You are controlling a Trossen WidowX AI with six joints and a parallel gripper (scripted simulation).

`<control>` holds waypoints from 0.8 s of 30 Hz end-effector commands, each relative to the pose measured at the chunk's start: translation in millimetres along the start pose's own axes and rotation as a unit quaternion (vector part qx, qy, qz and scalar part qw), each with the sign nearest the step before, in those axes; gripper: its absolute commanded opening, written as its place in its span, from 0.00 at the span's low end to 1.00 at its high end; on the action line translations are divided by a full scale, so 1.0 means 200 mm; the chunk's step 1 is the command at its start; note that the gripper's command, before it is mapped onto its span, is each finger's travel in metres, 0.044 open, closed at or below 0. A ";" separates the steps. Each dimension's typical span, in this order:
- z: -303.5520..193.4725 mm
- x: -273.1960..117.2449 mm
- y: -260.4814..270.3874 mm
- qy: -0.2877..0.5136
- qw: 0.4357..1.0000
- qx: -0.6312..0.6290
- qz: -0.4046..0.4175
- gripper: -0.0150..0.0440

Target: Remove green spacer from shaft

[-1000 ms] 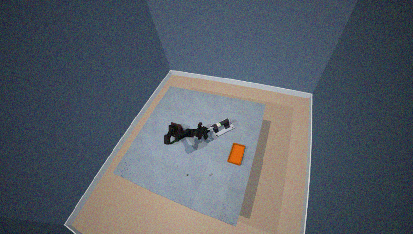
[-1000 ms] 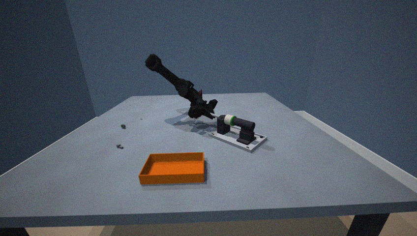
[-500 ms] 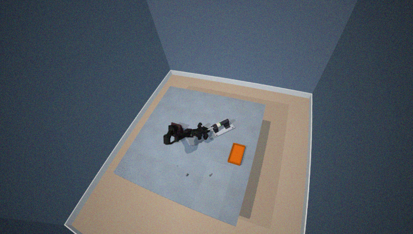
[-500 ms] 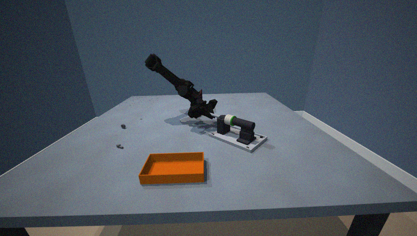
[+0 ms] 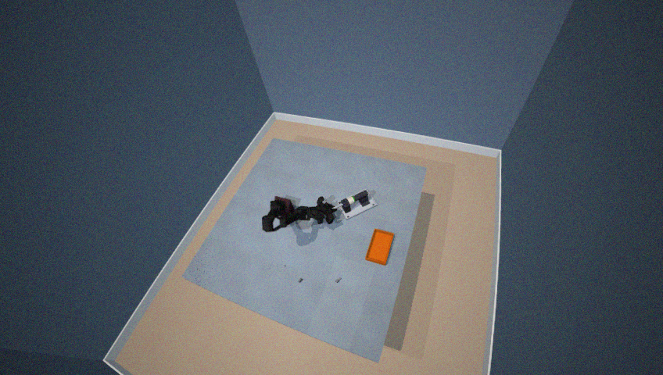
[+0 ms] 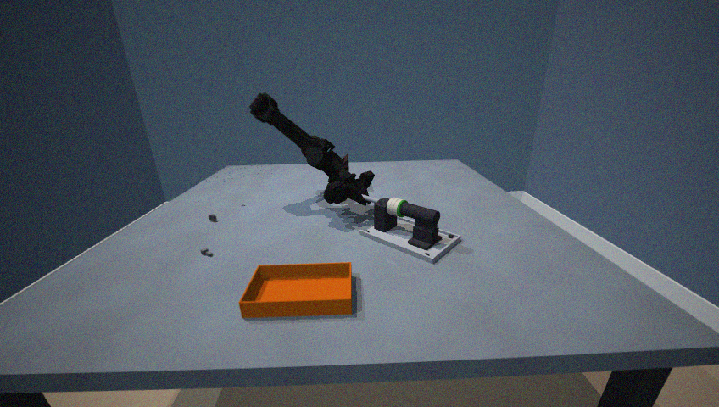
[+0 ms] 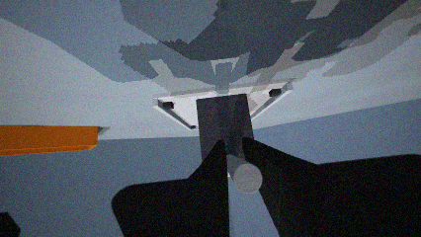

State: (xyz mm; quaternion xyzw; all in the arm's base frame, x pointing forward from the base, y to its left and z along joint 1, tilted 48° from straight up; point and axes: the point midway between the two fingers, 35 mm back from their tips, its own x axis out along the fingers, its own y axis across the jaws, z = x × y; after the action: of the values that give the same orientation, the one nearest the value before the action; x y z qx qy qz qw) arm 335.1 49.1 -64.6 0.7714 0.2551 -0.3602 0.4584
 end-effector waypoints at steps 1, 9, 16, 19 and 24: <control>0.00 0.00 0.00 0.000 1.000 -0.002 -0.001 0.25; 0.00 -0.01 0.00 0.000 1.000 -0.002 -0.001 0.25; 0.01 -0.01 0.00 0.000 1.000 -0.002 -0.001 0.25; 0.01 -0.01 0.00 0.000 1.000 -0.002 -0.001 0.25; 0.01 -0.01 0.00 0.000 1.000 -0.002 -0.001 0.25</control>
State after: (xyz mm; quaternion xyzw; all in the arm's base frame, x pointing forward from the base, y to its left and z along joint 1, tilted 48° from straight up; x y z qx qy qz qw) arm 333.4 47.9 -63.3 0.7714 0.2551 -0.3602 0.4584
